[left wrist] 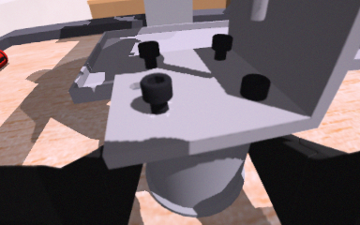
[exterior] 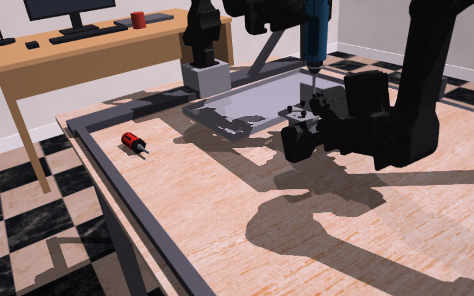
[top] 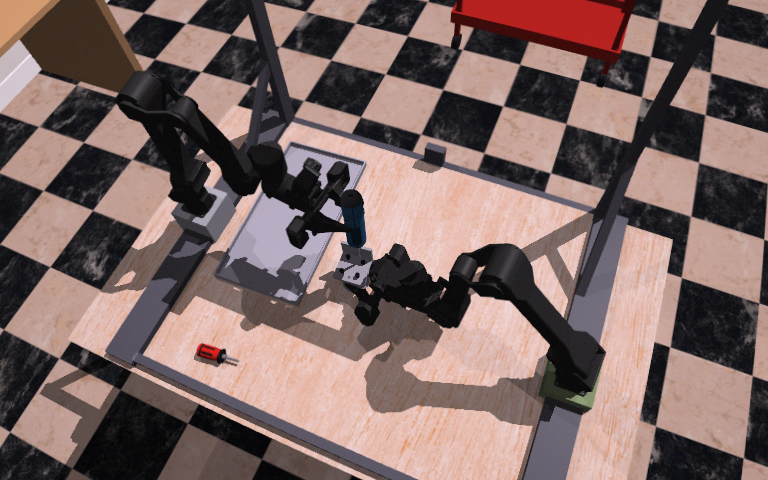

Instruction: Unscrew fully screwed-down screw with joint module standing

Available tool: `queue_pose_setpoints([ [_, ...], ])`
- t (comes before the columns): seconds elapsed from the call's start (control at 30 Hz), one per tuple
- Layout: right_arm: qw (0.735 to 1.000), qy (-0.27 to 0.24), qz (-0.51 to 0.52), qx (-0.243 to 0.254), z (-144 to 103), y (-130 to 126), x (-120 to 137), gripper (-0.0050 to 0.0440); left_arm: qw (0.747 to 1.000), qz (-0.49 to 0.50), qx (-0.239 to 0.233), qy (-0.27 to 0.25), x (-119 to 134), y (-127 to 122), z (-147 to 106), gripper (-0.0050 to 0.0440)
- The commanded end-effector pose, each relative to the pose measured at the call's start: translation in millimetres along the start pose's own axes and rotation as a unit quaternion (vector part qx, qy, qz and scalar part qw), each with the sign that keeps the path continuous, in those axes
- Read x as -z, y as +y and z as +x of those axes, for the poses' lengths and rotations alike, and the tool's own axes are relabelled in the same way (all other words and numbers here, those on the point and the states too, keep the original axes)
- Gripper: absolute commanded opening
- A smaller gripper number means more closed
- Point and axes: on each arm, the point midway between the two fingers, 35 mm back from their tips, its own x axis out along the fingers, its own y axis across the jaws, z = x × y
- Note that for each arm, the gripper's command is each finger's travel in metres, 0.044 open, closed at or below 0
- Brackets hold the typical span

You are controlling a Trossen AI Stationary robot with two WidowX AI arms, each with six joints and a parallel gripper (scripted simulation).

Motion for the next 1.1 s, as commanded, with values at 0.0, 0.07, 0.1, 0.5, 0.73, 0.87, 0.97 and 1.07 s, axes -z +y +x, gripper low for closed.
queue_pose_setpoints([
  [0.0, 0.999, -0.035, 0.004, 0.0, 9.2, 1.4, -23.2, 0.0163, 1.0, 0.001, 0.0, -0.014, -11.9, 0.2, -0.1, 0.0244],
  [0.07, 0.999, -0.035, 0.004, 0.0, 9.2, 1.3, -23.2, 0.0163, 1.0, 0.001, 0.0, -0.014, -11.9, 0.2, -0.1, 0.0244],
  [0.1, 0.999, -0.038, 0.005, 0.0, 8.5, 1.2, -26.0, 0.0163, 1.0, 0.001, 0.0, -0.014, -11.9, 0.2, -0.1, 0.0244],
  [0.5, 1.0, -0.029, 0.003, 0.0, 7.6, 0.9, -13.8, 0.0163, 1.0, 0.001, 0.0, -0.014, -11.9, 0.2, -0.1, 0.0244],
  [0.73, 1.0, -0.027, 0.003, 0.0, 7.2, 0.8, -4.4, 0.0163, 1.0, 0.001, 0.0, -0.014, -11.9, 0.2, -0.1, 0.0244],
  [0.87, 0.999, -0.034, 0.004, 0.0, 7.0, 0.8, -9.6, 0.0163, 1.0, 0.001, 0.0, -0.014, -11.9, 0.2, -0.1, 0.0244],
  [0.97, 0.999, -0.034, 0.004, 0.0, 7.0, 0.8, -9.6, 0.0163, 1.0, 0.001, 0.0, -0.014, -11.9, 0.2, -0.1, 0.0244],
  [1.07, 0.999, -0.034, 0.004, 0.0, 7.0, 0.8, -9.6, 0.0163, 1.0, 0.001, 0.0, -0.014, -11.9, 0.2, -0.1, 0.0244],
])
